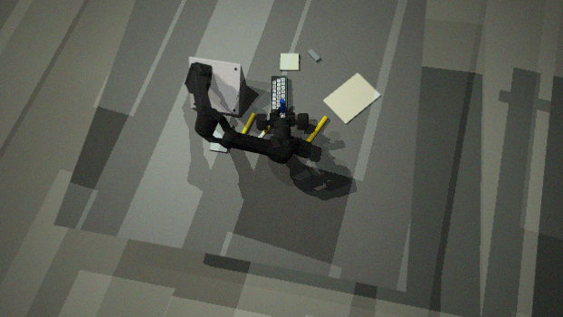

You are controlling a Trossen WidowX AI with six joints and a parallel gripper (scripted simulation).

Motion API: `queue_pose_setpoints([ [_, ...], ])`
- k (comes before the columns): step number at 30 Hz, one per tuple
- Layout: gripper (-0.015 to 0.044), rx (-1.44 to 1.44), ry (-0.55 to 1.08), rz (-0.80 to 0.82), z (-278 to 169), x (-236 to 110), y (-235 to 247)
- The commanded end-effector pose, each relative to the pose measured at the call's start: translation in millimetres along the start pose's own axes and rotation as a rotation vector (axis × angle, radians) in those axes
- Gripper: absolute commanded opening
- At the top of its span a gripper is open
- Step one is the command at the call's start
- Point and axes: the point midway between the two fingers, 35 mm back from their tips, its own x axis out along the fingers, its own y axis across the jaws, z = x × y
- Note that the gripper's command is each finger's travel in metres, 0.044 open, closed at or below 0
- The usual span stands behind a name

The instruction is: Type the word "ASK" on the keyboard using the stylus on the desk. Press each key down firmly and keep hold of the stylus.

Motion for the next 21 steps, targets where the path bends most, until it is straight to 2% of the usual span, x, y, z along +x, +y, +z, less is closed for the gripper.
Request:
queue_pose_setpoints([
  [1,0.0,-0.004,-0.002,-0.003,2.3,2.1,-0.4],
  [4,0.0079,-0.004,-0.002,-0.003,4.4,3.5,-0.7],
  [21,0.0081,-0.004,-0.003,-0.003,8.9,6.0,-0.8],
])
